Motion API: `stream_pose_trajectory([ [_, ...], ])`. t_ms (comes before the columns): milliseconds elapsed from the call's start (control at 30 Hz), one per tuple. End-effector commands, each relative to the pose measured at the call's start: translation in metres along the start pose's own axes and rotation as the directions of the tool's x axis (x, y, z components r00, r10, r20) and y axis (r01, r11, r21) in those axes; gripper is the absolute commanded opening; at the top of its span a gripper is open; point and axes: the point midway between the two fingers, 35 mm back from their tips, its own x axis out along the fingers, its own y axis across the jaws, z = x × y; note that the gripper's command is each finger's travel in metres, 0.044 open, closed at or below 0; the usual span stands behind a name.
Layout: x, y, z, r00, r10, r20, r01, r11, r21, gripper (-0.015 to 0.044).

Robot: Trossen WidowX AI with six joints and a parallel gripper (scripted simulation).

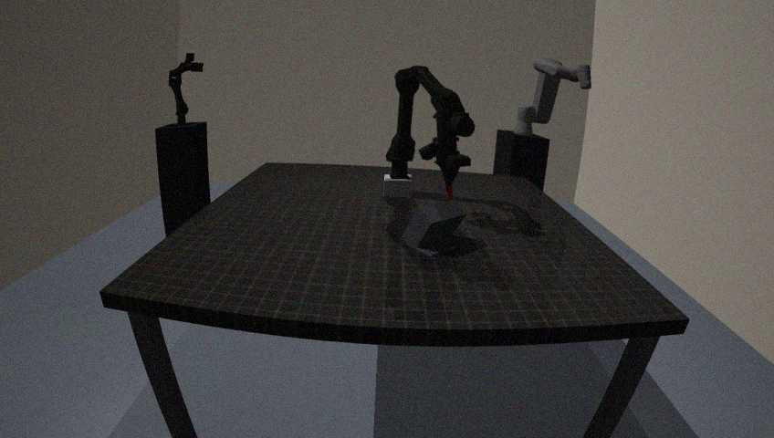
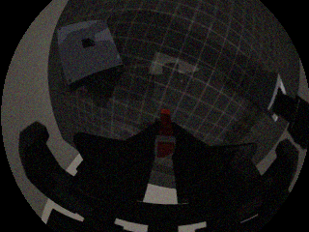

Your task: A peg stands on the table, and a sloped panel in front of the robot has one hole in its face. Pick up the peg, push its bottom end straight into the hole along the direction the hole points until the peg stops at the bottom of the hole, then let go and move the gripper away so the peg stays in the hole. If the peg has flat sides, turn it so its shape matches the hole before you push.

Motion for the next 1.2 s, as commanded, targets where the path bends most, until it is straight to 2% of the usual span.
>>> stream_pose_trajectory([
  [0,0.001,0.001,0.001,1.0,0.006,-0.013,-0.006,1.0,-0.023,0.0],
  [1167,0.008,0.013,0.021,0.989,0.095,-0.116,-0.123,0.958,-0.258,0.0],
])
